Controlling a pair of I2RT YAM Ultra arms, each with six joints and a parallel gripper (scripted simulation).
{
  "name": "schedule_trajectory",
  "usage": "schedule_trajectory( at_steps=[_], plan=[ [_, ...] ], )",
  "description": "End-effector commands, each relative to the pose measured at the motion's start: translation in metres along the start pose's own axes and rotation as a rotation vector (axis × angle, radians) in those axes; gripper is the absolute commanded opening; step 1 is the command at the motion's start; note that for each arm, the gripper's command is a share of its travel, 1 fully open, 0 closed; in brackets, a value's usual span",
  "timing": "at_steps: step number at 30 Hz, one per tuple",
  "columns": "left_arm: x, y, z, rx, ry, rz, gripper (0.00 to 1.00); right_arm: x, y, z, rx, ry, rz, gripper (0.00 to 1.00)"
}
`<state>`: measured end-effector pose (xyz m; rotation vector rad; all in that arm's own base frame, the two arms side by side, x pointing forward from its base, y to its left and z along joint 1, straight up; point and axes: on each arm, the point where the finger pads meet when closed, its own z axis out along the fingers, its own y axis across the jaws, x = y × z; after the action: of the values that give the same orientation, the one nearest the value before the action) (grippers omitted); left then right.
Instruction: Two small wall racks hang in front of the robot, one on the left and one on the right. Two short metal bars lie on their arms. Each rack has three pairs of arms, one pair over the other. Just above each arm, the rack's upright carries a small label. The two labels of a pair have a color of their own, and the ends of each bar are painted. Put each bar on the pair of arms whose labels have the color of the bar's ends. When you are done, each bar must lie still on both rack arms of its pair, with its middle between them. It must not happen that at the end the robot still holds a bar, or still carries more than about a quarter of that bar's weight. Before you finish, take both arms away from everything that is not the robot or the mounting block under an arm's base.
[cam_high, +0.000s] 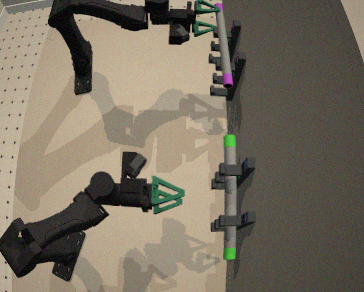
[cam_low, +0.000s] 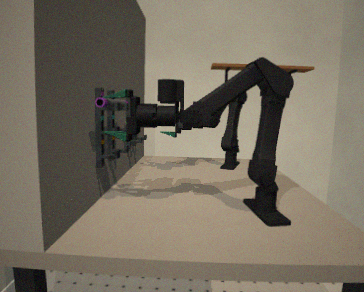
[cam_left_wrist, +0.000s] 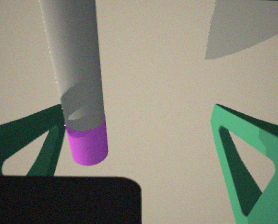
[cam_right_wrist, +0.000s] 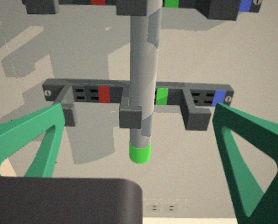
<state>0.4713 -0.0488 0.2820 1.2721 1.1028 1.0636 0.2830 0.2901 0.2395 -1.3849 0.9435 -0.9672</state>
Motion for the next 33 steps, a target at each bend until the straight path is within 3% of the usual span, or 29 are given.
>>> schedule_trajectory(
  at_steps=[1,33],
  plan=[
    [0.003,0.007,-0.01,-0.007,0.004,-0.01,1.0,0.005,-0.008,-0.001,0.019,0.002,0.029,1.0],
    [0.005,0.028,-0.044,-0.007,0.006,-0.009,1.0,0.005,-0.008,-0.001,0.019,0.002,0.029,1.0]
  ],
)
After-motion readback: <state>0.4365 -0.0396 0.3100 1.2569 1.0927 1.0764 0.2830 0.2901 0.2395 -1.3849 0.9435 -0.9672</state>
